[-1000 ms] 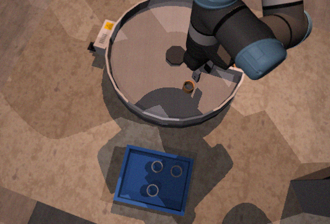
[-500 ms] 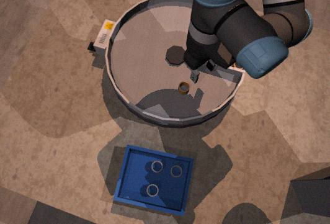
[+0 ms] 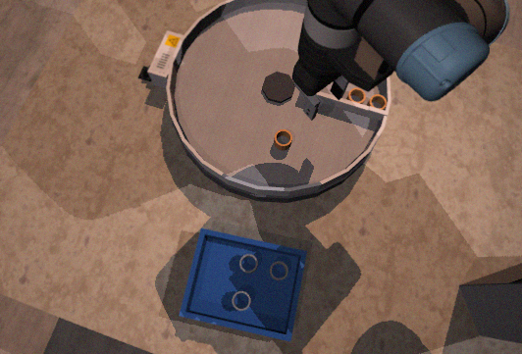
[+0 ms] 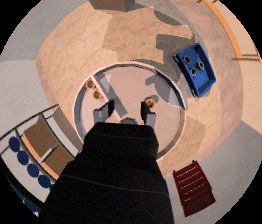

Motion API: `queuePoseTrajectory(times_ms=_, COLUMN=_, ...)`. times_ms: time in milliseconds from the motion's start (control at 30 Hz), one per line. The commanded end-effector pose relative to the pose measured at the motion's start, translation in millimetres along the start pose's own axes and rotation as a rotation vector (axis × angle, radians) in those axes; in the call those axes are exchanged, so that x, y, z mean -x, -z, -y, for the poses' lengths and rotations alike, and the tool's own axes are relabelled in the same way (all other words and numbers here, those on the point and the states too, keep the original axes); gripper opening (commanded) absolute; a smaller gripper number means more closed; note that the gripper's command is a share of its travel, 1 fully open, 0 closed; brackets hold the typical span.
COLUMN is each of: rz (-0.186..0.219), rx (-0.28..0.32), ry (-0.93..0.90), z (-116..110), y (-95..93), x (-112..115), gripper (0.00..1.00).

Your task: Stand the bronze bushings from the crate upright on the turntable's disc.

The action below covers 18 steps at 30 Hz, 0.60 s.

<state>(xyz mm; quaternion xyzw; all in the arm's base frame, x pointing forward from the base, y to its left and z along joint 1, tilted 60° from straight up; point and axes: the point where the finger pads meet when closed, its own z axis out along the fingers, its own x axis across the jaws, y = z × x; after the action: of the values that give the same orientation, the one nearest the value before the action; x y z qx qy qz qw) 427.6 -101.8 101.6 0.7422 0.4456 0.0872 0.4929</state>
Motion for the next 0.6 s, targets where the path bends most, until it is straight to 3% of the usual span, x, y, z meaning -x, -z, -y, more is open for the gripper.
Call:
queuePoseTrajectory(times_ms=0, rz=0.004, rx=-0.009, ry=0.001, z=1.6, y=20.5, x=0.3, gripper=1.0)
queuePoseTrajectory(times_ms=567, rz=0.004, rx=-0.009, ry=0.0, z=0.8, y=23.6, x=0.2, gripper=1.0)
